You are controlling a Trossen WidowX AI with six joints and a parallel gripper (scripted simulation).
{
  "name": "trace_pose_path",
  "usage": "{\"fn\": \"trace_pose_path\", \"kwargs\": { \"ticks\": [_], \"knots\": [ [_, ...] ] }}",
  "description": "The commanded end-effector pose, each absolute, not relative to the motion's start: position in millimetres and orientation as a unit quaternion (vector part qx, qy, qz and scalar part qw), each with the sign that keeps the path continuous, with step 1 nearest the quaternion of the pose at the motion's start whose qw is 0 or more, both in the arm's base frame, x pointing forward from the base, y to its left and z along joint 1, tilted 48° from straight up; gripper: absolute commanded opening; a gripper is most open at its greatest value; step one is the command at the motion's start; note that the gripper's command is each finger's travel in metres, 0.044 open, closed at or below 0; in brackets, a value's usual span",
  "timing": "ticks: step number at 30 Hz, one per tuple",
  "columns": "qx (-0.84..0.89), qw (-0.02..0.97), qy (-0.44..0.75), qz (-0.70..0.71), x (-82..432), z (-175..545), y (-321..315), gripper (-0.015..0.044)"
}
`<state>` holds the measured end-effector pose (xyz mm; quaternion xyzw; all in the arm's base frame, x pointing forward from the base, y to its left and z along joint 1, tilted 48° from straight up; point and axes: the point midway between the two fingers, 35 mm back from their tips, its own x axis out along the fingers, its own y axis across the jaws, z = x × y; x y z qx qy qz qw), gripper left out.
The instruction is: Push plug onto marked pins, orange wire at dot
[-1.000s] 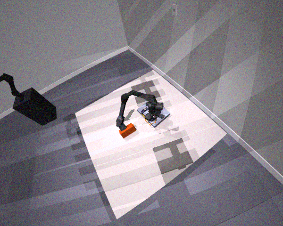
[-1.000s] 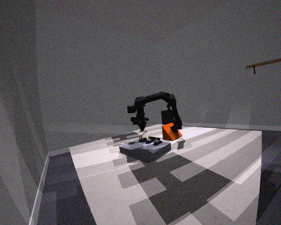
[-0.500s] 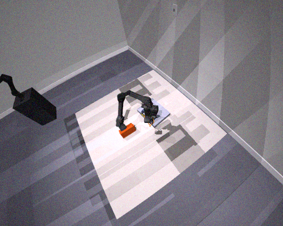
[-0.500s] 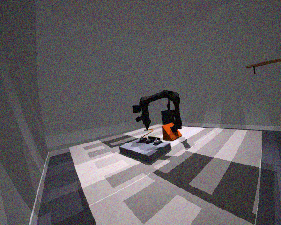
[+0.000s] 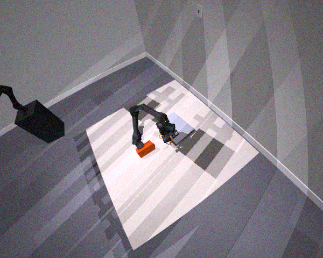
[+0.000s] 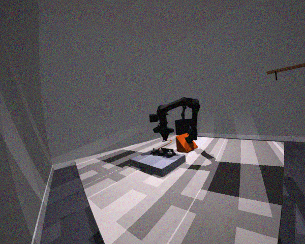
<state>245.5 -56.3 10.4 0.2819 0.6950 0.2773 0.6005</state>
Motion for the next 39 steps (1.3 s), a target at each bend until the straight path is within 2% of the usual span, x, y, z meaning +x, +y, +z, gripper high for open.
{"fn": "trace_pose_path", "kwargs": {
  "ticks": [1, 8, 21, 31, 39],
  "knots": [
    [0.246, 0.615, 0.679, 0.316, 231.9, 9.9, -54.6, 0.0000],
    [0.187, 0.635, 0.645, 0.382, 211.1, 10.0, -49.7, 0.0000],
    [0.186, 0.635, 0.644, 0.384, 205.6, -16.7, -20.2, 0.0000],
    [0.186, 0.636, 0.643, 0.385, 236.6, -11.2, -10.7, 0.0000],
    [0.186, 0.636, 0.643, 0.385, 242.3, -10.2, -9.8, 0.0000]
  ]
}}
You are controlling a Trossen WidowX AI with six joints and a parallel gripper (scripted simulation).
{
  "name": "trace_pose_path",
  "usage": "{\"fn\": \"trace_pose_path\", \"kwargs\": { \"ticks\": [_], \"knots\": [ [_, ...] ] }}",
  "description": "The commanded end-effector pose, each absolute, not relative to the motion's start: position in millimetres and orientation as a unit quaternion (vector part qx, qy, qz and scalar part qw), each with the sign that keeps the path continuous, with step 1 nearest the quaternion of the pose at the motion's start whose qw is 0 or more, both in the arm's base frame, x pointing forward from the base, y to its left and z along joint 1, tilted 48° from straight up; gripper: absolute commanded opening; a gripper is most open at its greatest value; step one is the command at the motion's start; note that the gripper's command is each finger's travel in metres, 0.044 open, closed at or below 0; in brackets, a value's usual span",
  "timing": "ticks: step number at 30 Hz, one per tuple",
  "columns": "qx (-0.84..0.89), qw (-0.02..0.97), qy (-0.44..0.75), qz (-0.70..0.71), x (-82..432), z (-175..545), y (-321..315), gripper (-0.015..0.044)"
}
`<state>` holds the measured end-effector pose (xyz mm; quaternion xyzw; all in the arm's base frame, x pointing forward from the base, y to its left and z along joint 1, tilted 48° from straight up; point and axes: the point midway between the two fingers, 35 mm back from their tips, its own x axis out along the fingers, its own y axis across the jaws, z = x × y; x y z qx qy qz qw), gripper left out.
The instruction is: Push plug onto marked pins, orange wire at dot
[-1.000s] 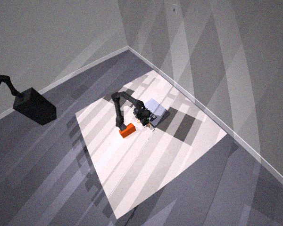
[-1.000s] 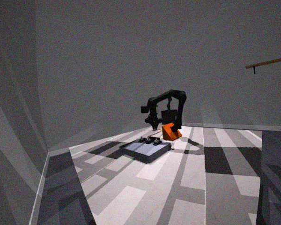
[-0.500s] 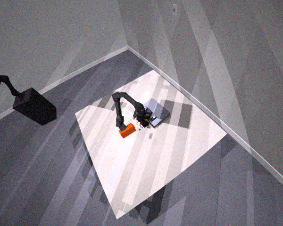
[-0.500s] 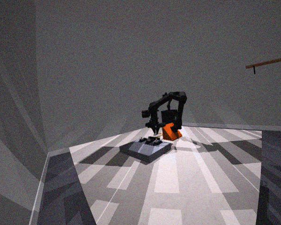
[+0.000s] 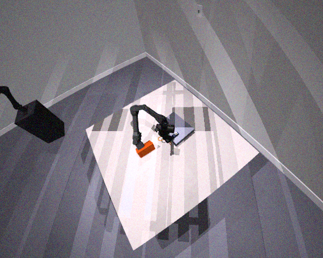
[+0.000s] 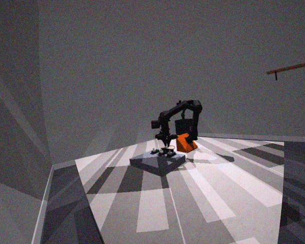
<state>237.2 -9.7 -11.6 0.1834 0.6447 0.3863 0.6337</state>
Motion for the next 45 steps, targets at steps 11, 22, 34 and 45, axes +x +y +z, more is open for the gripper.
{"fn": "trace_pose_path", "kwargs": {
  "ticks": [11, 22, 34, 45],
  "knots": [
    [0.186, 0.636, 0.643, 0.385, 246.6, -10.2, -10.4, 0.0000],
    [0.186, 0.636, 0.643, 0.385, 253.3, -8.9, -8.2, 0.0000],
    [0.186, 0.636, 0.643, 0.385, 260.4, -7.2, -5.3, 0.0000],
    [0.186, 0.636, 0.643, 0.385, 259.2, -10.4, -5.3, 0.0157]
  ]
}}
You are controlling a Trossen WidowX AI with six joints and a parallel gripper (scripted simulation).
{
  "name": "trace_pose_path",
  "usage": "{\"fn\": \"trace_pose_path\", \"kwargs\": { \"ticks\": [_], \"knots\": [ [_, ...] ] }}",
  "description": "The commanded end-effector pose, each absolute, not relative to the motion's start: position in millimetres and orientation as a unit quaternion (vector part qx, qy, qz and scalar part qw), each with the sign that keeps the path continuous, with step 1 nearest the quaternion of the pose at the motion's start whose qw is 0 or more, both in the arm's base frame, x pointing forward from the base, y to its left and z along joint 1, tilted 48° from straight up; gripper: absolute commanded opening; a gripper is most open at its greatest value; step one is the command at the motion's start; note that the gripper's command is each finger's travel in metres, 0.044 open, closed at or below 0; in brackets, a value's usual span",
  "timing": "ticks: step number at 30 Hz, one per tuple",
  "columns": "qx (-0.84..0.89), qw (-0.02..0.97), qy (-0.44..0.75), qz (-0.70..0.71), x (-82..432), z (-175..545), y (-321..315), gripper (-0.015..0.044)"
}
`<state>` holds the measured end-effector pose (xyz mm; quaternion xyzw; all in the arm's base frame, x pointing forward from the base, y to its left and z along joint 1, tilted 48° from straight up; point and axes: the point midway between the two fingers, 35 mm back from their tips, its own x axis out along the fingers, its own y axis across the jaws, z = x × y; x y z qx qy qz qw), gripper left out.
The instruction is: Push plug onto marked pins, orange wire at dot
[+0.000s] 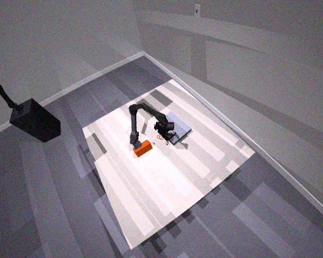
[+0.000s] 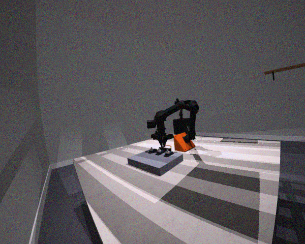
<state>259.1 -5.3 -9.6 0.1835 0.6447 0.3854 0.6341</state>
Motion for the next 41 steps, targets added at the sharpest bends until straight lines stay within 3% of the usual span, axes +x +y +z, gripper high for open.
{"fn": "trace_pose_path", "kwargs": {
  "ticks": [1, 11, 41],
  "knots": [
    [0.186, 0.636, 0.643, 0.385, 259.2, -10.4, -5.3, 0.0184],
    [0.185, 0.636, 0.643, 0.384, 266.5, 29.8, -49.5, 0.0440],
    [0.185, 0.636, 0.643, 0.384, 266.5, 29.8, -49.5, 0.0440]
  ]
}}
